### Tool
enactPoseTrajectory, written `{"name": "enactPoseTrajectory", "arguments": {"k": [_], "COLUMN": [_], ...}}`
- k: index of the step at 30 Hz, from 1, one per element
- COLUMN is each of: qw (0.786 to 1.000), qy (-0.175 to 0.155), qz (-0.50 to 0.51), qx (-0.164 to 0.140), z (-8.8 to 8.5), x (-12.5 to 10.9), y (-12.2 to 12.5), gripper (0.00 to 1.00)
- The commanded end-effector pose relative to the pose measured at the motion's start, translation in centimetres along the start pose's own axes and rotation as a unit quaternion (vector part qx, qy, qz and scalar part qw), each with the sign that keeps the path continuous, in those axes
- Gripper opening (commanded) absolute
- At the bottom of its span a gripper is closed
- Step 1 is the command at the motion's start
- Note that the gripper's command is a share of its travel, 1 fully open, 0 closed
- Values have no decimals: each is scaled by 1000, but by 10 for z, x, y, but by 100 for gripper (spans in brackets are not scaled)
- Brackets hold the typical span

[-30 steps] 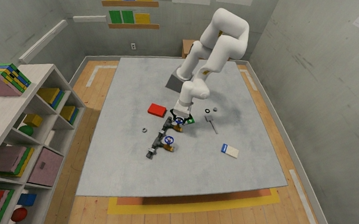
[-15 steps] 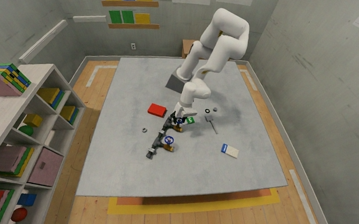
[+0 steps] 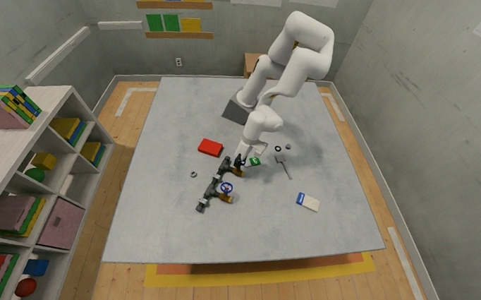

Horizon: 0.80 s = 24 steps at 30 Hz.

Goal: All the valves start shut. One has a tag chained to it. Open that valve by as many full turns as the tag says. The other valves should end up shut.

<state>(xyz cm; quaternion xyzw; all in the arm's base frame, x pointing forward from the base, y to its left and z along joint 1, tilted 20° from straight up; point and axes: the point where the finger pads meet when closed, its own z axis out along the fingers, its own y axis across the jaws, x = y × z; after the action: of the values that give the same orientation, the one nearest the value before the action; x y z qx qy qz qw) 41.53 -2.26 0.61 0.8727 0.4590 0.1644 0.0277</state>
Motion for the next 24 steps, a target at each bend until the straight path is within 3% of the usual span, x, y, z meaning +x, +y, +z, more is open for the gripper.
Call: {"name": "enactPoseTrajectory", "arguments": {"k": [1,8,24], "qw": [990,966,963], "qy": [33,53,53], "qz": [-133,-250,-258], "qx": [-28,-48,-49], "z": [0,0,0], "x": [0,0,0], "y": [1,1,1], "gripper": [0,0,0]}}
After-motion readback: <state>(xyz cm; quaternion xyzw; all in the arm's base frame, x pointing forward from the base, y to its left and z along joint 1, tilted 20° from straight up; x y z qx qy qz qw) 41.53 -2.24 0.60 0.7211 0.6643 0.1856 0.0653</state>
